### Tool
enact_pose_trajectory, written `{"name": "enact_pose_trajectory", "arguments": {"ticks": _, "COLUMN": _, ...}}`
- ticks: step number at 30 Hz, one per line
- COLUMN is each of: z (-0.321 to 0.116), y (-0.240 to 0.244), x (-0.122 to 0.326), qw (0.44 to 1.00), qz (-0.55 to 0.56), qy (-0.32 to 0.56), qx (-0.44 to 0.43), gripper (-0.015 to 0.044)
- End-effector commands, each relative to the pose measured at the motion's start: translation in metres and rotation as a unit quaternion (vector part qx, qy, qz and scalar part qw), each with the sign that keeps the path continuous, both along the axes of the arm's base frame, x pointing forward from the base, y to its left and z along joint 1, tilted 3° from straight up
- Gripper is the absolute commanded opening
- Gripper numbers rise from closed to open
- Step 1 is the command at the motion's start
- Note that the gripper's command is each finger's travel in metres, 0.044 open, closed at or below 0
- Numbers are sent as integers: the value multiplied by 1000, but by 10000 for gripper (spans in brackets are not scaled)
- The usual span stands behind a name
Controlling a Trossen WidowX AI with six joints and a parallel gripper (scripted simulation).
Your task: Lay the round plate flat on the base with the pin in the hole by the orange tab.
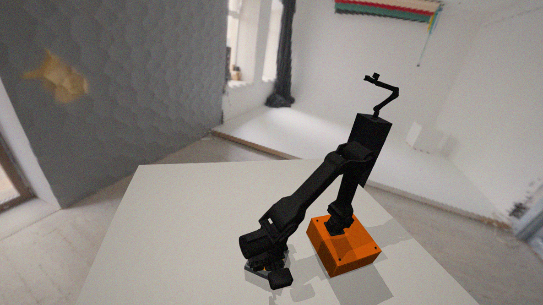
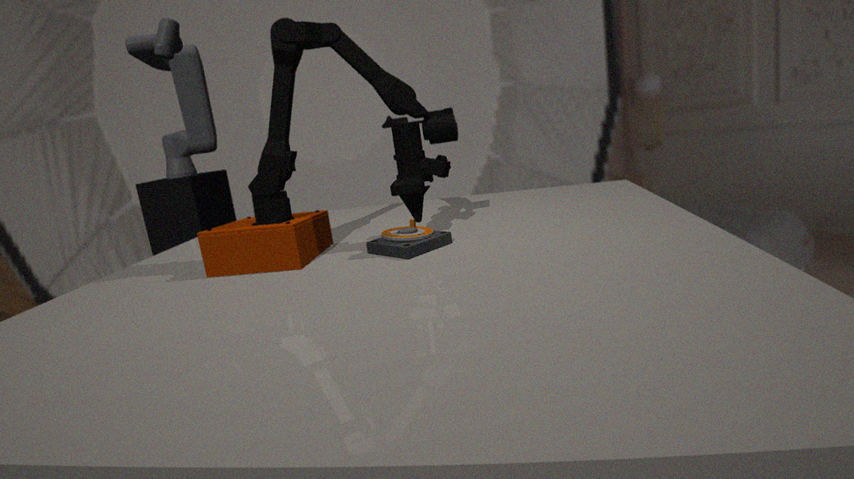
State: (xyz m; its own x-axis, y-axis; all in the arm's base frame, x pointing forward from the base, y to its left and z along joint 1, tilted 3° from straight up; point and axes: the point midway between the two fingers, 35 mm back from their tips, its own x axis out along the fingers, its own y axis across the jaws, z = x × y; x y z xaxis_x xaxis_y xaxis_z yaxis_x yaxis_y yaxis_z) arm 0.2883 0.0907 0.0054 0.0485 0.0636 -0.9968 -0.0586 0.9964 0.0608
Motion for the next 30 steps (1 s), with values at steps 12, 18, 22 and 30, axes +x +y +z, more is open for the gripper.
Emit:
{"name": "enact_pose_trajectory", "arguments": {"ticks": 12, "z": 0, "y": 1, "x": -19, "qw": 1000, "qz": -1, "qy": 6, "qx": 0, "gripper": 0}}
{"name": "enact_pose_trajectory", "arguments": {"ticks": 18, "z": 0, "y": 0, "x": -26, "qw": 1000, "qz": -1, "qy": 6, "qx": 0, "gripper": 0}}
{"name": "enact_pose_trajectory", "arguments": {"ticks": 22, "z": 0, "y": -1, "x": -30, "qw": 1000, "qz": -1, "qy": 6, "qx": 0, "gripper": 0}}
{"name": "enact_pose_trajectory", "arguments": {"ticks": 30, "z": 0, "y": -5, "x": -39, "qw": 1000, "qz": -1, "qy": 7, "qx": 0, "gripper": 0}}
